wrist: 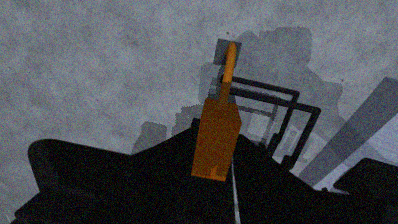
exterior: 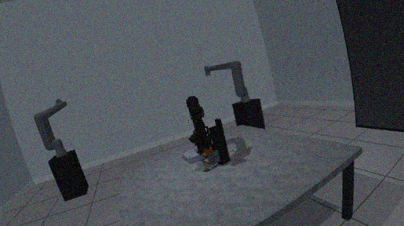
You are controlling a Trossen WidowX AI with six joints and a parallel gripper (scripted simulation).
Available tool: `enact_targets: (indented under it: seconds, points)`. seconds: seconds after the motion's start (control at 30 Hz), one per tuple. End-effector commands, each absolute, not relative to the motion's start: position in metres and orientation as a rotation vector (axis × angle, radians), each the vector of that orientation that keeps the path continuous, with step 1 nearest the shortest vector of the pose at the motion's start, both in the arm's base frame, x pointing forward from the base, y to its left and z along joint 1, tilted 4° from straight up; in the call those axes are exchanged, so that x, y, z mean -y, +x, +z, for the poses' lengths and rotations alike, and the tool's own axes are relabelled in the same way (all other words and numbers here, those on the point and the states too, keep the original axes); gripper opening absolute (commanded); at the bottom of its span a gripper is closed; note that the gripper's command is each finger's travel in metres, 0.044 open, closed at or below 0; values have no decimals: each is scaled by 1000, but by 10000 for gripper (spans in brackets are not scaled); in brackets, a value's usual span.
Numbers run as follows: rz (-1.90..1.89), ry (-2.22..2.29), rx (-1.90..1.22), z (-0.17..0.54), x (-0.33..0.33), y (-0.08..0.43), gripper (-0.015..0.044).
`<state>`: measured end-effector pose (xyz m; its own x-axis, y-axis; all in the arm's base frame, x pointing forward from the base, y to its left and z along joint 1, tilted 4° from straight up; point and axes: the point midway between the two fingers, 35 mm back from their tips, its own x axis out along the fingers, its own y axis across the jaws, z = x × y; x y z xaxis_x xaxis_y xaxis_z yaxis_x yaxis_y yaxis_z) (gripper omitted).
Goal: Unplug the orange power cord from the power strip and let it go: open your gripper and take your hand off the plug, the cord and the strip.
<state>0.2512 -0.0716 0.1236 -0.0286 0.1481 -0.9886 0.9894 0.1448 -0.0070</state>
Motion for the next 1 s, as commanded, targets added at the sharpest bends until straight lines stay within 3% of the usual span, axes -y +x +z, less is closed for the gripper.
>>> enact_targets:
  seconds: [0.0,0.3,0.83,0.97]
  points:
    - [-1112,1165,-1309,124,108,254,0]
    - [-1113,1165,-1308,124,122,252,0]
    - [-1113,1167,-1308,126,120,254,420]
    - [-1114,1165,-1306,132,159,258,440]
